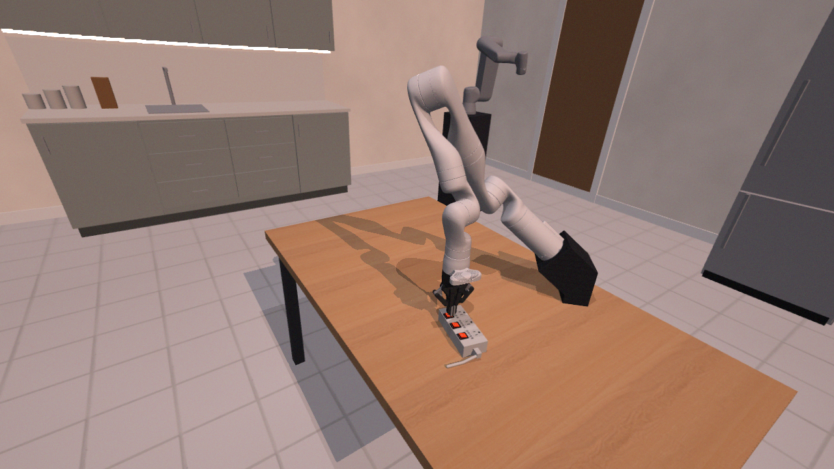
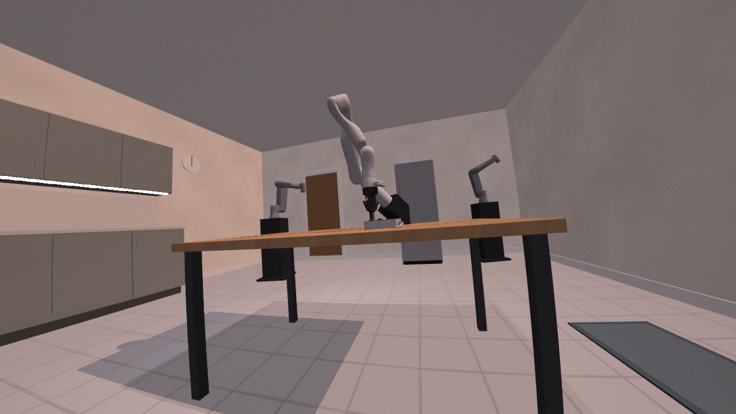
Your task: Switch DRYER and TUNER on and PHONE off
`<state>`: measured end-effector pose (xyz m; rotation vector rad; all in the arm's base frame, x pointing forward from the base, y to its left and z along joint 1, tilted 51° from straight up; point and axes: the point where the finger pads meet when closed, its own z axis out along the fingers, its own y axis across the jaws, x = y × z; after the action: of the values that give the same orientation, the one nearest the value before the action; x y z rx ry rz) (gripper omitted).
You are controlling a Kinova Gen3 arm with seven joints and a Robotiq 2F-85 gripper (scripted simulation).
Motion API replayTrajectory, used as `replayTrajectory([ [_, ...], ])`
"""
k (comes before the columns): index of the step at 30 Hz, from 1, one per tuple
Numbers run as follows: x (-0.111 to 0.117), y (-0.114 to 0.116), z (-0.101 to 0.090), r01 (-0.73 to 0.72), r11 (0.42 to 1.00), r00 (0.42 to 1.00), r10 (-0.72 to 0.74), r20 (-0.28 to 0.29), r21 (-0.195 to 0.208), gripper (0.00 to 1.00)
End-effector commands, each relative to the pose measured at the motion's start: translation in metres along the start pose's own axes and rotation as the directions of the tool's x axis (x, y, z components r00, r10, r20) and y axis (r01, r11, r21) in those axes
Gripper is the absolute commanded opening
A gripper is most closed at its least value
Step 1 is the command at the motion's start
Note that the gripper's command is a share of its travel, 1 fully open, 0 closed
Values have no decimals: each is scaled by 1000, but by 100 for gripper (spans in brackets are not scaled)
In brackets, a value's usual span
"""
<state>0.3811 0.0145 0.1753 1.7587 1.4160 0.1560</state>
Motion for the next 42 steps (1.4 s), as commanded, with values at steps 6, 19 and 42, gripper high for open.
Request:
replayTrajectory([
  [6, 0, 1, -12, -1, 1000, 1000, 1, 1, -1, 0],
  [19, 0, 1, -38, -1, 1000, 1000, 1, 1, -1, 0],
  [42, 0, 1, -38, -1, 1000, 1000, 1, 1, -1, 0],
])
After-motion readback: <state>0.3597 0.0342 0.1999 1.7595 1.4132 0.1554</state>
